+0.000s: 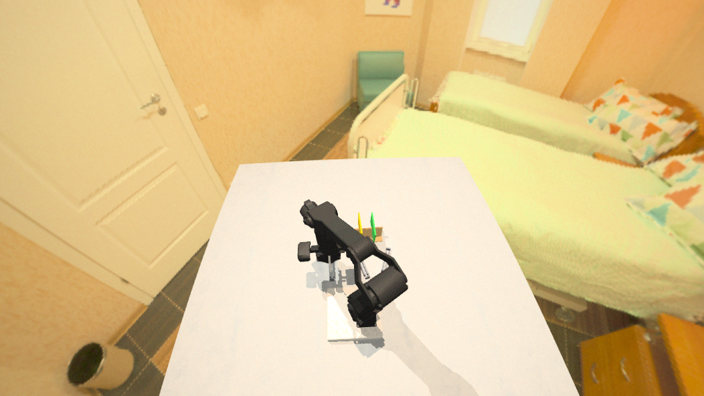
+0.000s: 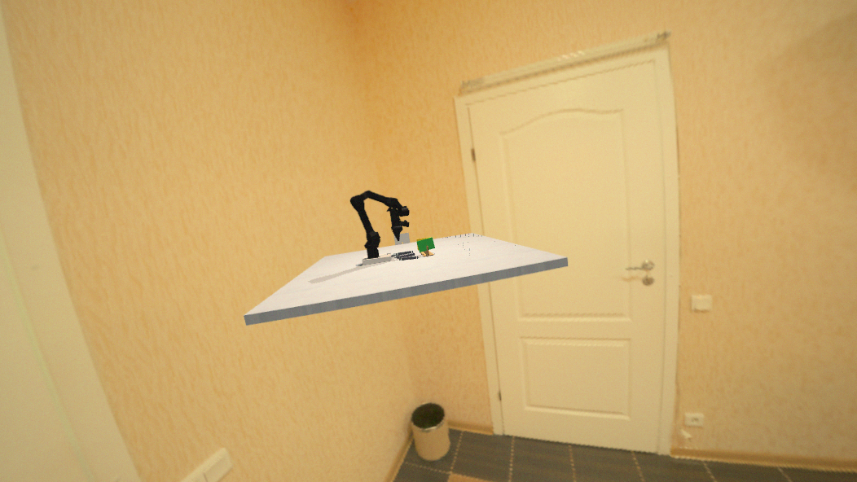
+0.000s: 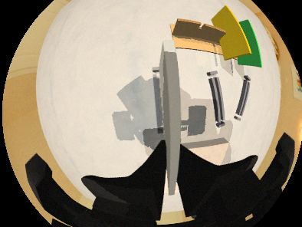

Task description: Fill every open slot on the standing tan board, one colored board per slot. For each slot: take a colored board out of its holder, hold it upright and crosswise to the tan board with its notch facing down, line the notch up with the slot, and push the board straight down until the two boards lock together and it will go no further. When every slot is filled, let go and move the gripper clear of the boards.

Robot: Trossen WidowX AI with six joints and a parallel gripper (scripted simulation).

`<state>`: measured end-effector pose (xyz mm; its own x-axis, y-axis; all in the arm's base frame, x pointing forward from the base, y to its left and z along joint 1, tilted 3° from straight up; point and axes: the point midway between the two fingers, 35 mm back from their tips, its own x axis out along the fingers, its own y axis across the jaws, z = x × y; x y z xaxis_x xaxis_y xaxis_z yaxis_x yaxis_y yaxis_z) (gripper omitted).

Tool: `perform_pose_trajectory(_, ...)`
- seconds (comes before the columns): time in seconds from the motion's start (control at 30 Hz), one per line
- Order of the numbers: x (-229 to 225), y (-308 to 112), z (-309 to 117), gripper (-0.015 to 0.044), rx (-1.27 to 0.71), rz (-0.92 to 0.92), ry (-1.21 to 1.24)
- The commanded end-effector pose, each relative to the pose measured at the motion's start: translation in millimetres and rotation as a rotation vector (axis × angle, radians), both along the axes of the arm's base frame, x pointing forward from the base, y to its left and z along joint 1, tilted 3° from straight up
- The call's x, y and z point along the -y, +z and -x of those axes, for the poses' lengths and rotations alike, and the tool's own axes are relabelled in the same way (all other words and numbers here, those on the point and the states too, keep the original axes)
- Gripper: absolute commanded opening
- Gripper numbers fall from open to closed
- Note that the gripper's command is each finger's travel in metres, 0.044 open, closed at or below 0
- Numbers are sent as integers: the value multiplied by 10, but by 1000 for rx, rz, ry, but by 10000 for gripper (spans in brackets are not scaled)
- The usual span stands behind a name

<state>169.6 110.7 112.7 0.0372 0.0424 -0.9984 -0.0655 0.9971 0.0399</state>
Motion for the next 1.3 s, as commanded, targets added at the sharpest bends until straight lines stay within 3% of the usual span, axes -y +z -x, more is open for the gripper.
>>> perform_pose_trajectory(0.0,-9,118,-9,0,8,-8,3)
perform_pose_trajectory(0.47,6,365,-11,0,8,-8,2)
perform_pose_trajectory(1.27,164,439,-521,0,21,-4,-24)
